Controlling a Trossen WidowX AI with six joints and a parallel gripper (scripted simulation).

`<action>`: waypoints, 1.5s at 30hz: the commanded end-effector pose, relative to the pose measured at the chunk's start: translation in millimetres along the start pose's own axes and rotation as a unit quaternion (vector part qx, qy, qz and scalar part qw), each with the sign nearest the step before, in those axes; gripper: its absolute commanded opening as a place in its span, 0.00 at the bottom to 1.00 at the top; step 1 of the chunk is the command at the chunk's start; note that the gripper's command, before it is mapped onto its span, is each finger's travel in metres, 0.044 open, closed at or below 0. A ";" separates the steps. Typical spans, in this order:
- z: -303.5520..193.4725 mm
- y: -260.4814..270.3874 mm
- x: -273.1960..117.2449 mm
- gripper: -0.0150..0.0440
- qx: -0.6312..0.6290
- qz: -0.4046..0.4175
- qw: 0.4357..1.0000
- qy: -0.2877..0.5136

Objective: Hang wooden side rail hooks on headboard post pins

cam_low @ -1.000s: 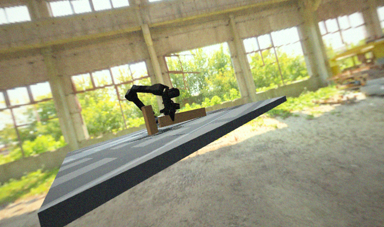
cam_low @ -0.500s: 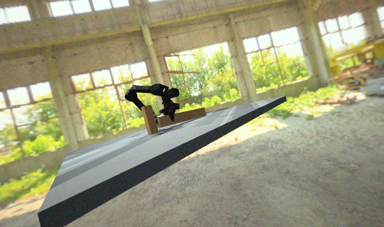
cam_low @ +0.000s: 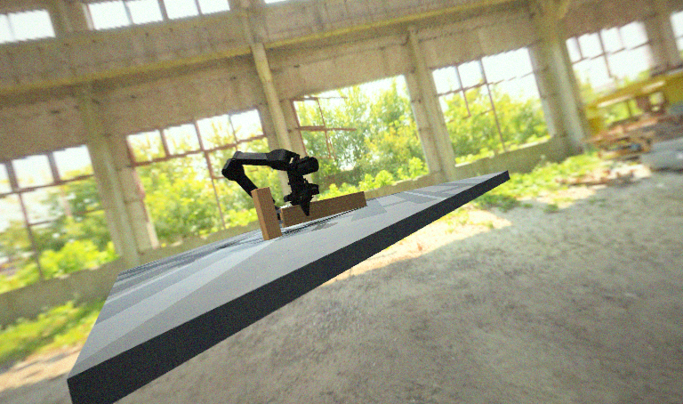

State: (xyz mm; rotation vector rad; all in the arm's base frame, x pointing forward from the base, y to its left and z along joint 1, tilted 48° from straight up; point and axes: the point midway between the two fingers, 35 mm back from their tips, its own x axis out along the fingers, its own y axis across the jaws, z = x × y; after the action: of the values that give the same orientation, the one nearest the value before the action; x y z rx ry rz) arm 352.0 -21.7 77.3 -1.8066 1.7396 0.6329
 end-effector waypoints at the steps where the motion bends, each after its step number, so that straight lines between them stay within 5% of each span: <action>1: -2.7 -3.0 -5.6 0.25 0.001 -0.008 1.000 0.000; 45: -7.6 -1.9 -4.7 0.25 0.001 -0.008 1.000 0.000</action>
State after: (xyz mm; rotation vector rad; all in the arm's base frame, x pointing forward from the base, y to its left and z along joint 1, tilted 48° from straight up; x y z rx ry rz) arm 352.0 -25.5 81.5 -1.8068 1.7383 0.6326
